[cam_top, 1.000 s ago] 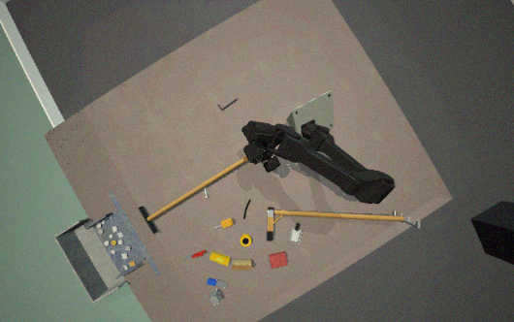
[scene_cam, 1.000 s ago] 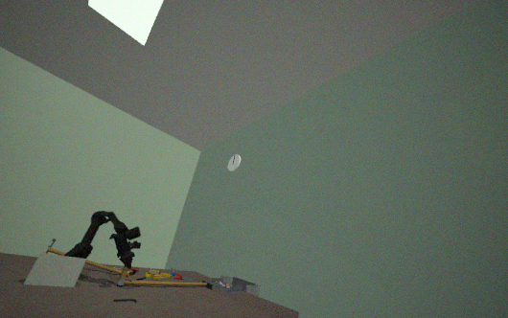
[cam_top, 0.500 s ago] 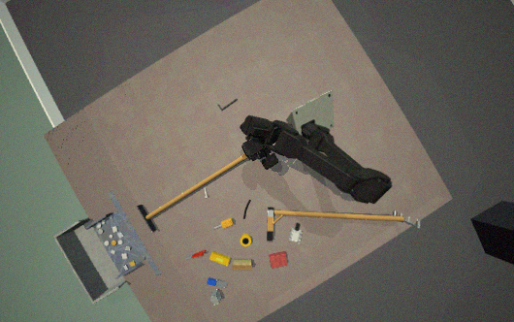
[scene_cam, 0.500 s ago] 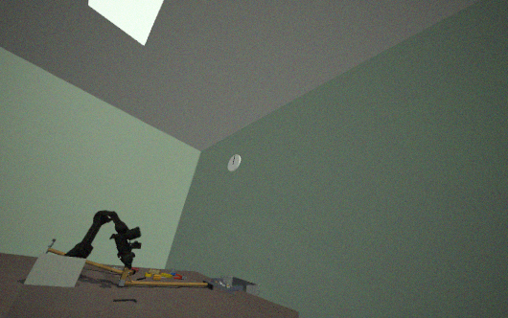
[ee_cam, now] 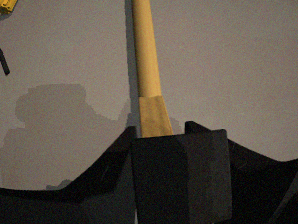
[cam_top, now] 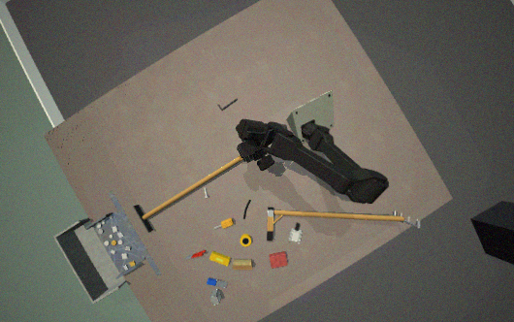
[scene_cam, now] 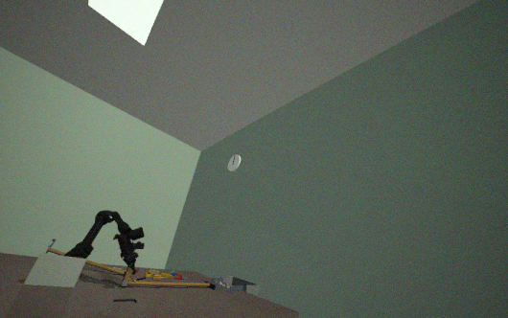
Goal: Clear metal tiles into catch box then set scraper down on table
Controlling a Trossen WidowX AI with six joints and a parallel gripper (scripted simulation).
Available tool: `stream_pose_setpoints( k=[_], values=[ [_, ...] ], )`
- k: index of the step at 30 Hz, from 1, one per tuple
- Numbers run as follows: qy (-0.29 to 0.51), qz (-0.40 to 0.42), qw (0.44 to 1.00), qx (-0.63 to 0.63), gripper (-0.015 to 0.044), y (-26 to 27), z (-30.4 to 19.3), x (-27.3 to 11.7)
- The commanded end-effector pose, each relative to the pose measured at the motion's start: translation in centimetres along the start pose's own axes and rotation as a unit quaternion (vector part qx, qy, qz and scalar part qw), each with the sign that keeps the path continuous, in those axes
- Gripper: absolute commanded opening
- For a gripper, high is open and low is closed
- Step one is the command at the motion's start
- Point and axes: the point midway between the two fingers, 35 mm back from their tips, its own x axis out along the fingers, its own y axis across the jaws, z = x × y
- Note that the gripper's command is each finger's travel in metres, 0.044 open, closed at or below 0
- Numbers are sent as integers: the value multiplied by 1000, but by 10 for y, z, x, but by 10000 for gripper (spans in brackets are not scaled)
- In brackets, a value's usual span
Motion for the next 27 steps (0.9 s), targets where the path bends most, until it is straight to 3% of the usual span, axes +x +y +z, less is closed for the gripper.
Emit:
stream_pose_setpoints(
  k=[1,27],
  values=[
    [-5,-5,1000,-3,0,-3,10,1],
    [-4,-7,1000,-2,0,-6,43,23]
  ],
)
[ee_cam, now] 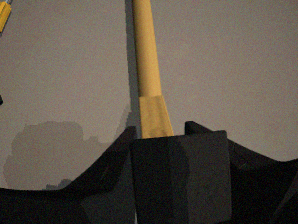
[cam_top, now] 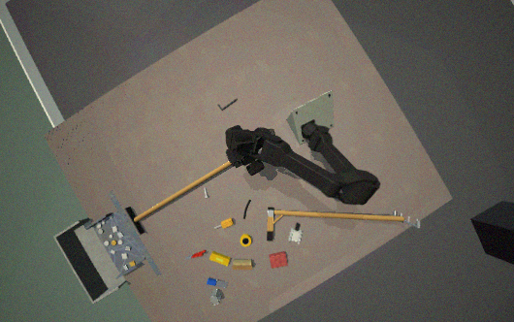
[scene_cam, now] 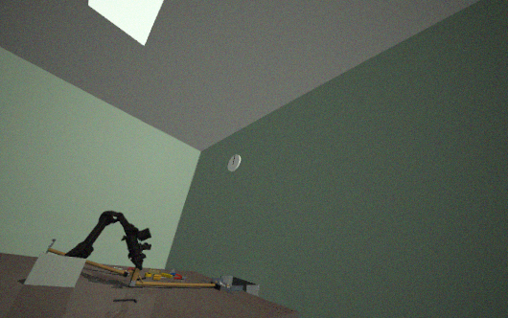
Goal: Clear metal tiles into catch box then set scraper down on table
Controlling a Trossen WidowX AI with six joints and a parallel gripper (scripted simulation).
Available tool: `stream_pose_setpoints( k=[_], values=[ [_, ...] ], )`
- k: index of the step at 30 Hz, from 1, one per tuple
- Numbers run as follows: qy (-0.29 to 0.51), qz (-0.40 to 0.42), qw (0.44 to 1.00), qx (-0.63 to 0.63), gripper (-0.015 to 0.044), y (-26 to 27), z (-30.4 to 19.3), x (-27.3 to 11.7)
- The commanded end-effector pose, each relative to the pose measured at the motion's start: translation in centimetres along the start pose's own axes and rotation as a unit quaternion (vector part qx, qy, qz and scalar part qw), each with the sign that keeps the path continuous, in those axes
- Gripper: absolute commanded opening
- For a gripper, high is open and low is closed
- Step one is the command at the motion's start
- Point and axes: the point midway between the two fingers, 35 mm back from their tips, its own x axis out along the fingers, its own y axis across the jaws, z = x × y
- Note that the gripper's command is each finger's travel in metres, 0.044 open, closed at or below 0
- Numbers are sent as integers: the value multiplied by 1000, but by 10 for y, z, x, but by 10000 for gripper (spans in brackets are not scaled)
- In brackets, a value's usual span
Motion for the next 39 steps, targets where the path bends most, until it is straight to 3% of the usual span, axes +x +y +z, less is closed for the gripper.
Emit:
stream_pose_setpoints(
  k=[1,39],
  values=[
    [-7,-4,1000,-4,0,-1,11,1],
    [-11,-1,1000,-2,0,9,53,36]
  ],
)
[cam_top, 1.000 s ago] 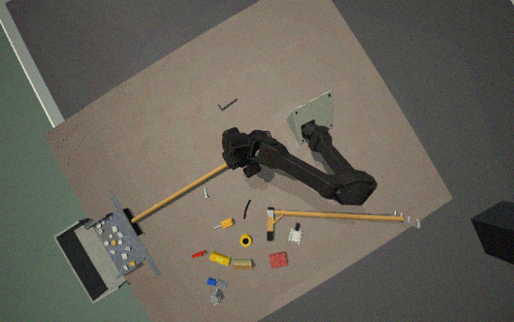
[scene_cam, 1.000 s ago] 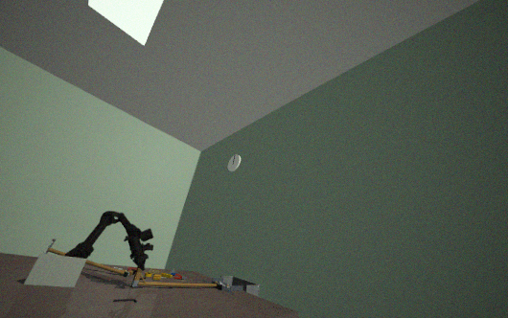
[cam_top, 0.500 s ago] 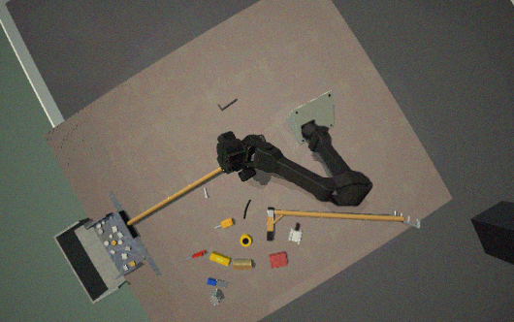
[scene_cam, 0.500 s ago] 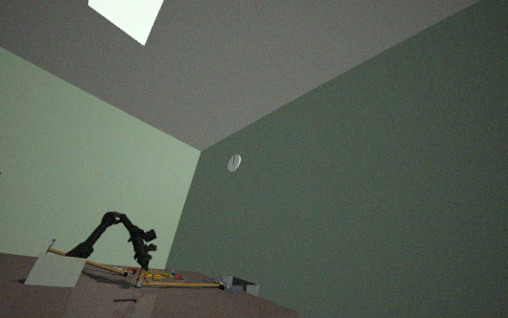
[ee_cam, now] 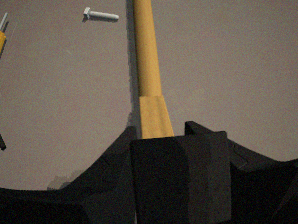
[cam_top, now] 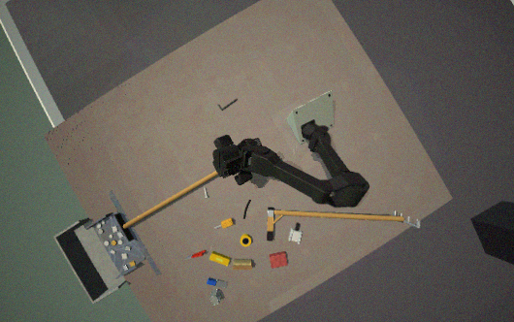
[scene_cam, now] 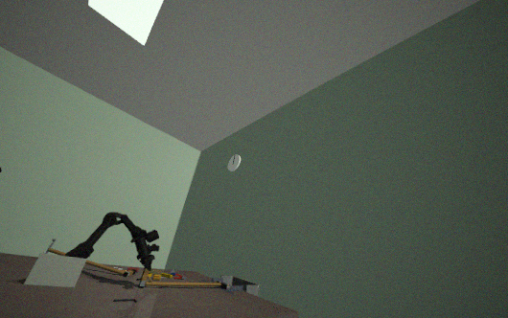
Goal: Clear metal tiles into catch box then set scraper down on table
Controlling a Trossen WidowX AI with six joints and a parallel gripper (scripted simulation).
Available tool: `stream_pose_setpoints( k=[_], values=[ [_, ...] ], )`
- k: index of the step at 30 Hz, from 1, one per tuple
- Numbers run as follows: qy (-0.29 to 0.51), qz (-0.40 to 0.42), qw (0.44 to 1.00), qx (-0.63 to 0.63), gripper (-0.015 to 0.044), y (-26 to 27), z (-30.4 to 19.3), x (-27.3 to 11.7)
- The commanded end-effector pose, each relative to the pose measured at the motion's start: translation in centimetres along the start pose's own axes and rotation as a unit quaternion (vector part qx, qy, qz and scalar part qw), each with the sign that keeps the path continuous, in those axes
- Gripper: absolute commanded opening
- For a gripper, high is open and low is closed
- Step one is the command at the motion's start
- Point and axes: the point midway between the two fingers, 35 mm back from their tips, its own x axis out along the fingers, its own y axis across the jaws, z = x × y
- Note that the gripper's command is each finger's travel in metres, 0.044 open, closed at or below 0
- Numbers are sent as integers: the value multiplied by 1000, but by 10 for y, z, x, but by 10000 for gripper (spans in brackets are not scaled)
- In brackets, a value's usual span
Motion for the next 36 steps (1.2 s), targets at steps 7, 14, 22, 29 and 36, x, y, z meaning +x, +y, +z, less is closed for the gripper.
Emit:
stream_pose_setpoints(
  k=[7,14,22,29,36],
  values=[
    [-5,-1,1000,-7,0,-3,20,10],
    [-5,0,1000,-7,0,-7,30,18],
    [-5,0,1000,-7,0,-10,37,23],
    [-5,0,1000,-7,0,-11,47,29],
    [-5,-1,1000,-7,0,-11,58,35]
  ],
)
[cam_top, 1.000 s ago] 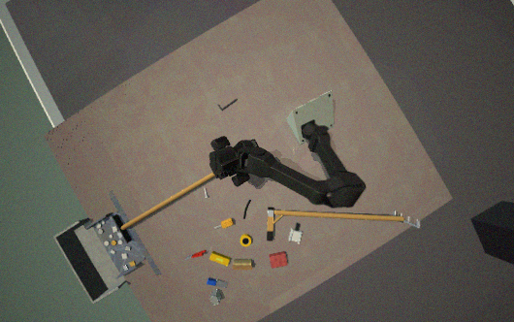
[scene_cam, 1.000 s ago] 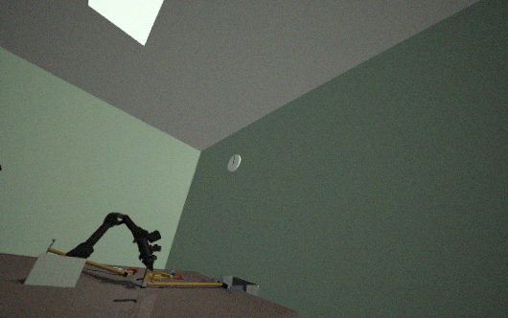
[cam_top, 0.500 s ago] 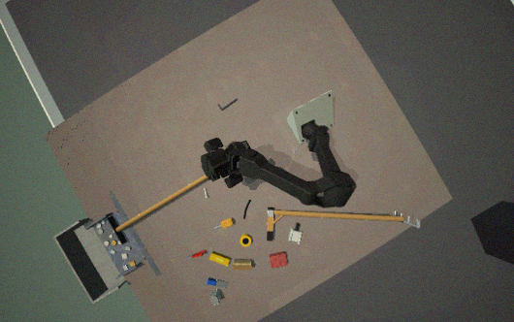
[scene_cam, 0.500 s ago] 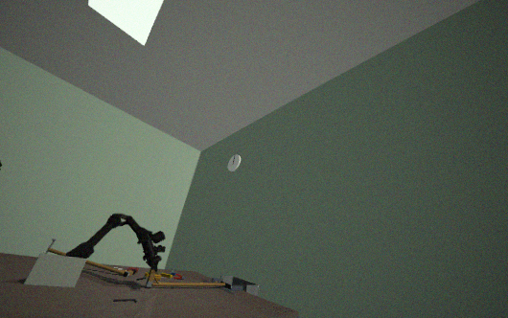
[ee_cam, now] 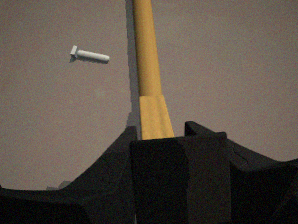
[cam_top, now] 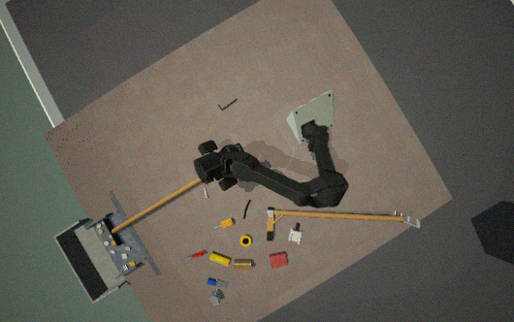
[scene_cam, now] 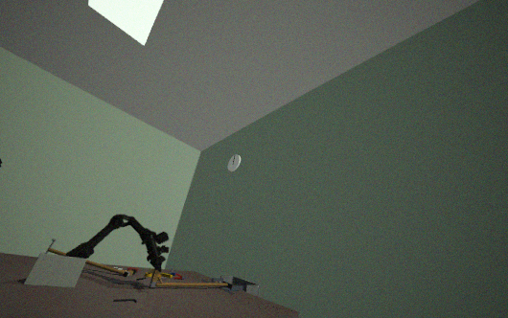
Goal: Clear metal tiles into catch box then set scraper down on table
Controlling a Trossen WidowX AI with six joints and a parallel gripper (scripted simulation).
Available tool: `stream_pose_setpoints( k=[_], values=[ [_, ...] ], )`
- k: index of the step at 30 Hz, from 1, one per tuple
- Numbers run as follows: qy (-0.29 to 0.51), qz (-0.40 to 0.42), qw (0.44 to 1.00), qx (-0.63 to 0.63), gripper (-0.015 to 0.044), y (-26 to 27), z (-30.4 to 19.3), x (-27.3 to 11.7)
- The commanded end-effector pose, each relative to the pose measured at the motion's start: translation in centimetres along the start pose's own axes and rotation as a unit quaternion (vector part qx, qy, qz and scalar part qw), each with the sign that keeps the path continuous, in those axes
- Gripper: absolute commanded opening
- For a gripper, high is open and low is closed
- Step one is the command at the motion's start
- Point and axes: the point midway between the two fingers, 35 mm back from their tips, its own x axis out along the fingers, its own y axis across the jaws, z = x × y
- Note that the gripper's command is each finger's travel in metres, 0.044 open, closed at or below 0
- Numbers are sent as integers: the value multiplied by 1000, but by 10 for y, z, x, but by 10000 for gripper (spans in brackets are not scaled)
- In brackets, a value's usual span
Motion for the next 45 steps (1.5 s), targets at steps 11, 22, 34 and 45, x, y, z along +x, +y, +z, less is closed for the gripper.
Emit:
stream_pose_setpoints(
  k=[11,22,34,45],
  values=[
    [-6,-3,1000,-3,0,-1,25,11],
    [-6,-2,1000,-3,0,-1,40,21],
    [-7,-2,1000,-3,0,-1,56,33],
    [-7,-1,1000,-3,0,0,69,44]
  ],
)
